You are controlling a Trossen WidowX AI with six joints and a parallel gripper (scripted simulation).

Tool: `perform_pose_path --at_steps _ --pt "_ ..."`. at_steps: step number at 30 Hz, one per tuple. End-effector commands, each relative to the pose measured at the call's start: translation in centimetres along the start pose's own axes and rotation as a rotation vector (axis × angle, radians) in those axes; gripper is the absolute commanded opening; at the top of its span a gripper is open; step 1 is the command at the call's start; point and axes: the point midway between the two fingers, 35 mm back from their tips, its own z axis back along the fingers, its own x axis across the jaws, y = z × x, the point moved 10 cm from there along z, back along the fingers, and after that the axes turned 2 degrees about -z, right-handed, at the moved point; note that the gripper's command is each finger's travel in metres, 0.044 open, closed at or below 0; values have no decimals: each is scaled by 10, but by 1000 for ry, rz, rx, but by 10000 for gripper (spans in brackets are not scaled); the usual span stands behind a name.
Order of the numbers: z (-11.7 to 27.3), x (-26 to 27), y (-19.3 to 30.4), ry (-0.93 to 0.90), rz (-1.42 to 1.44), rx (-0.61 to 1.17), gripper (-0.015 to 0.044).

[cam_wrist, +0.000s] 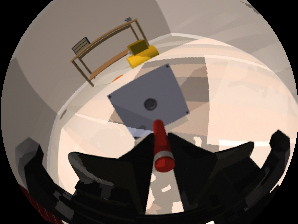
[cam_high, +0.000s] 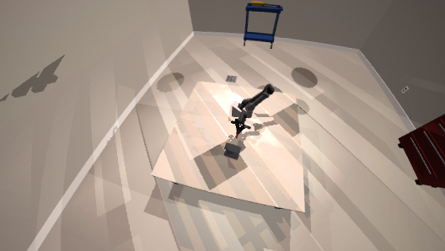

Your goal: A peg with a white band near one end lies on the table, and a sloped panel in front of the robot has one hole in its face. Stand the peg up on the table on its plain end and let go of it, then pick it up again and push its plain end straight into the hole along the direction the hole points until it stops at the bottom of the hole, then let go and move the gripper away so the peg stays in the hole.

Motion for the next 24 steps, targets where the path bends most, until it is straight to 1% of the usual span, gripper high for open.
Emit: perform_pose_path --at_steps 1,24 --pt "-4 0 0 -3 -12 -7 0" --pt "-20 -1 -1 -47 -45 -53 0"
